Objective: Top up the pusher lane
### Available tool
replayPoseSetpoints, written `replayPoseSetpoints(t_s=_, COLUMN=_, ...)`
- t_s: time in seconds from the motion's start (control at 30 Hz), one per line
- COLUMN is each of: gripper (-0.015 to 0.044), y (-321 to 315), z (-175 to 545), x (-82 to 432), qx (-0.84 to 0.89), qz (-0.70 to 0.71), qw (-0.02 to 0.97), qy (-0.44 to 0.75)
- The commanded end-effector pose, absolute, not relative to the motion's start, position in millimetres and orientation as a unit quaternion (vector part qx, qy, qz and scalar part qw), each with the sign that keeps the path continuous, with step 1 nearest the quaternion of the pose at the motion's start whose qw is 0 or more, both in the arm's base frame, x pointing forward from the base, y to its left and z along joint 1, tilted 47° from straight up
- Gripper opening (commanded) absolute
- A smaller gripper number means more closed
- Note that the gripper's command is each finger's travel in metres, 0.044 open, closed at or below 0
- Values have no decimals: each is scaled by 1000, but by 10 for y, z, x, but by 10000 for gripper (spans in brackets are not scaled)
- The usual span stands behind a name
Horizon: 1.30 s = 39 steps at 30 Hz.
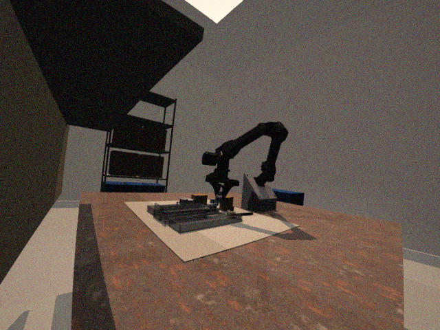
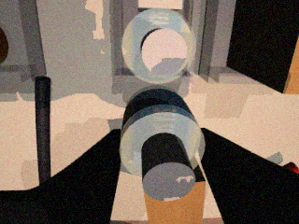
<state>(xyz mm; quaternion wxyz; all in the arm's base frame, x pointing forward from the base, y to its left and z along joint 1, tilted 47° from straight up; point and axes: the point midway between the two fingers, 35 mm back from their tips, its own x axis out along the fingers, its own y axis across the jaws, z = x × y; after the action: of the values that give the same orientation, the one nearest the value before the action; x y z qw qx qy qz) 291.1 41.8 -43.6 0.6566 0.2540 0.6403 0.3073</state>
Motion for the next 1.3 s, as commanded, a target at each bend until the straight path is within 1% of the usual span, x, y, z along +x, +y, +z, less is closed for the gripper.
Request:
replayPoseSetpoints(t_s=0.0, gripper=0, y=491, z=-501, x=2884, qx=259, qz=307, qw=654, qy=642)
replayPoseSetpoints(t_s=1.27, gripper=0, y=503, z=-502, x=3010, qx=259, qz=307, qw=654, qy=641)
